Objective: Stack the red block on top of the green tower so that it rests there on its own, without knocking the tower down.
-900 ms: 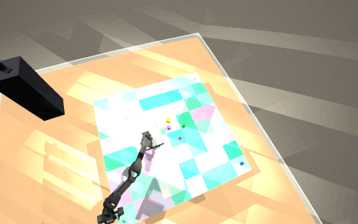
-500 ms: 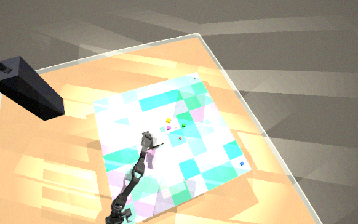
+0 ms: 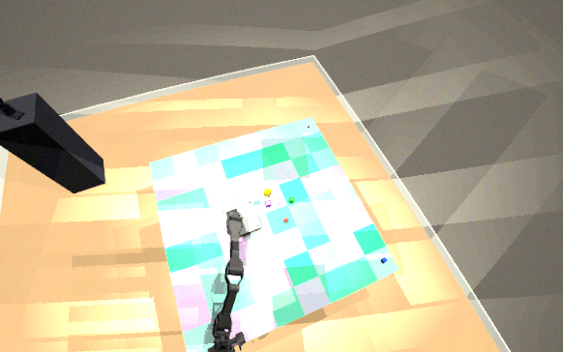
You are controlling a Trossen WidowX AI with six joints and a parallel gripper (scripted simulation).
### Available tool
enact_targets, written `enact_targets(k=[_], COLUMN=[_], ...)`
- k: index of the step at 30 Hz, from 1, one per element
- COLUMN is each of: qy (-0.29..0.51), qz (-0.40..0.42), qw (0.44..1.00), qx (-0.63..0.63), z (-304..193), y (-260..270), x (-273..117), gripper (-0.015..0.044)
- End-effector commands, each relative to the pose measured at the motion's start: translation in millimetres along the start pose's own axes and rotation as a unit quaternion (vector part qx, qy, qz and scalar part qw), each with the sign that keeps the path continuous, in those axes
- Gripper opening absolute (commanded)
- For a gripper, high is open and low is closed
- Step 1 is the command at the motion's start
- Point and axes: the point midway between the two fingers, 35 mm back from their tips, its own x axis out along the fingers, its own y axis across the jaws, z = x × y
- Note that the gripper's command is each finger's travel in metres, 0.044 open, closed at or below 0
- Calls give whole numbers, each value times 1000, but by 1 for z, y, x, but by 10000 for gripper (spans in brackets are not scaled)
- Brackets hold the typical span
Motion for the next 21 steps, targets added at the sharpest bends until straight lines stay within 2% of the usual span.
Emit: enact_targets(k=[1, 12, 21], qy=[-3, -7, 5], qz=[22, 91, 149], qw=[1000, 996, 989], qx=[10, 19, 7], z=[6, 17, 12], y=[45, 177, 281], x=[16, 40, 39], gripper=[440, 440, 440])
